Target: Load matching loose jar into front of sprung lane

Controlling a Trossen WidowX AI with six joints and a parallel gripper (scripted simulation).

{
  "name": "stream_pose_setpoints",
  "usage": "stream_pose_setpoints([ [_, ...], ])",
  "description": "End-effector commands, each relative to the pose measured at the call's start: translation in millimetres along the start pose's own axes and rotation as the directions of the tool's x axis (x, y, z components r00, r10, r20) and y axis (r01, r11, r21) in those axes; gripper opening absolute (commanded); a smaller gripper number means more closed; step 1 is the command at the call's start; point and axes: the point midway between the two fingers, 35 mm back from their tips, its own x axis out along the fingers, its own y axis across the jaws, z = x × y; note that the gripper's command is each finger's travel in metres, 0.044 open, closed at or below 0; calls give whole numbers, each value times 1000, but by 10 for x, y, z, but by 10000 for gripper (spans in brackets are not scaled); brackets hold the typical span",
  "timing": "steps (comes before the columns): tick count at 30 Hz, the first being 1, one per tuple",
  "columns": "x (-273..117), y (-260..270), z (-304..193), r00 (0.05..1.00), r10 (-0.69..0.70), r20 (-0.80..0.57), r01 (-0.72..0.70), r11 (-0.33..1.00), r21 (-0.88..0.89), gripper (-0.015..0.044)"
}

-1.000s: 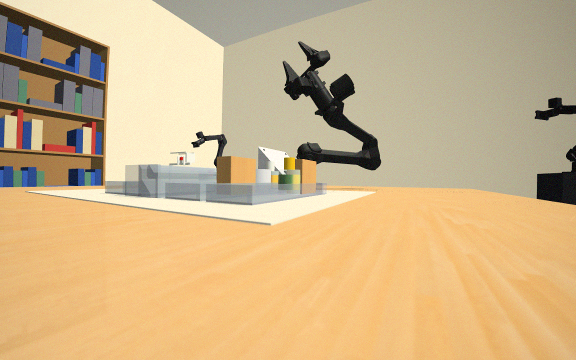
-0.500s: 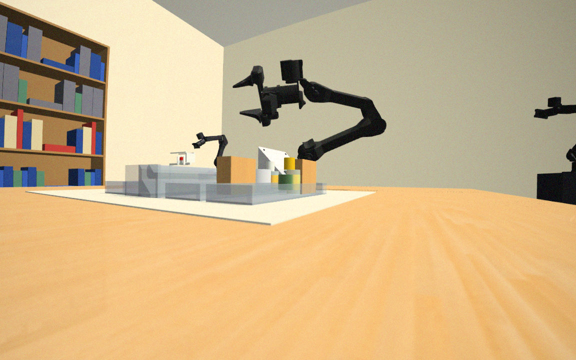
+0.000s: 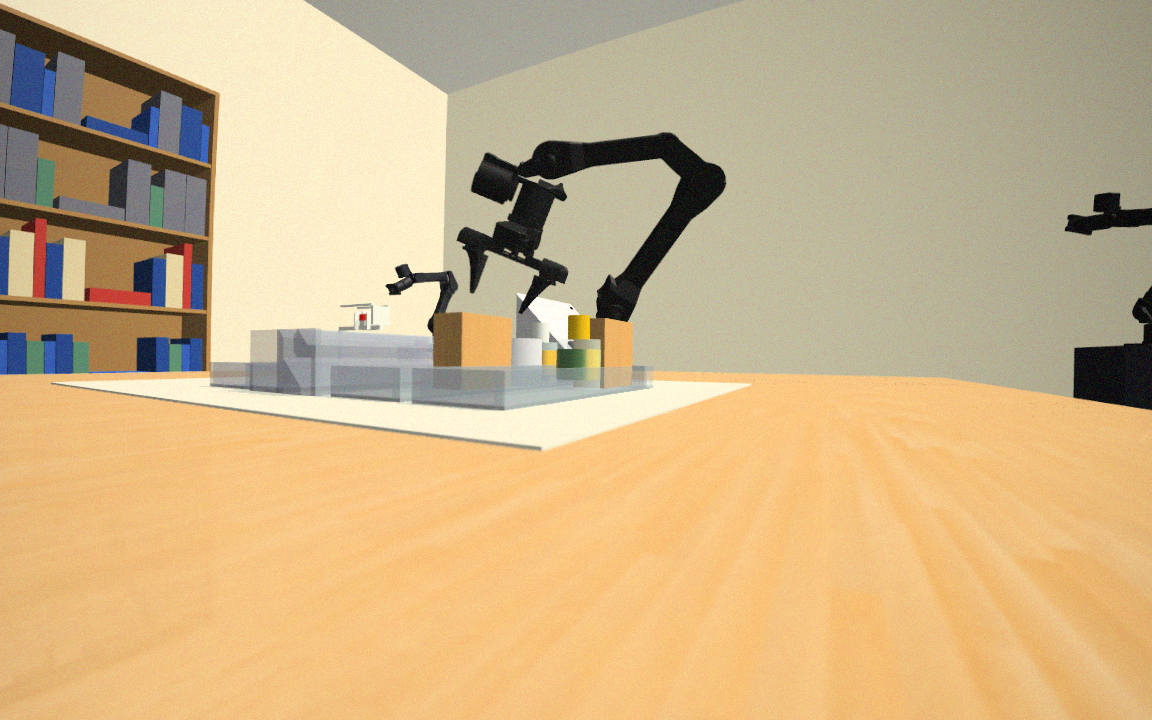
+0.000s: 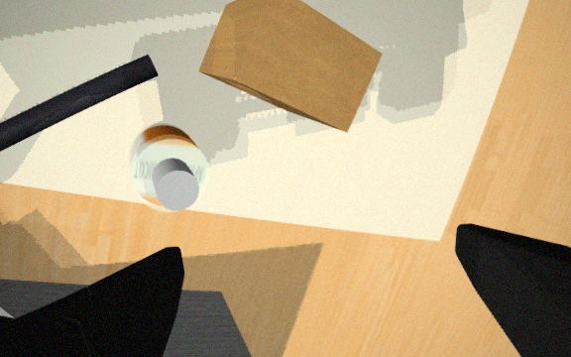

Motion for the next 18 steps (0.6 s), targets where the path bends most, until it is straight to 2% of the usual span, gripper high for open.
stream_pose_setpoints([
  [1, 64, 286, 67, 922, 376, 94, -384, 856, 347, 440],
  [14, 81, 257, 13, 922, 376, 93, -384, 856, 347, 440],
  [18, 245, 324, 31, 922, 376, 94, -384, 856, 347, 440],
])
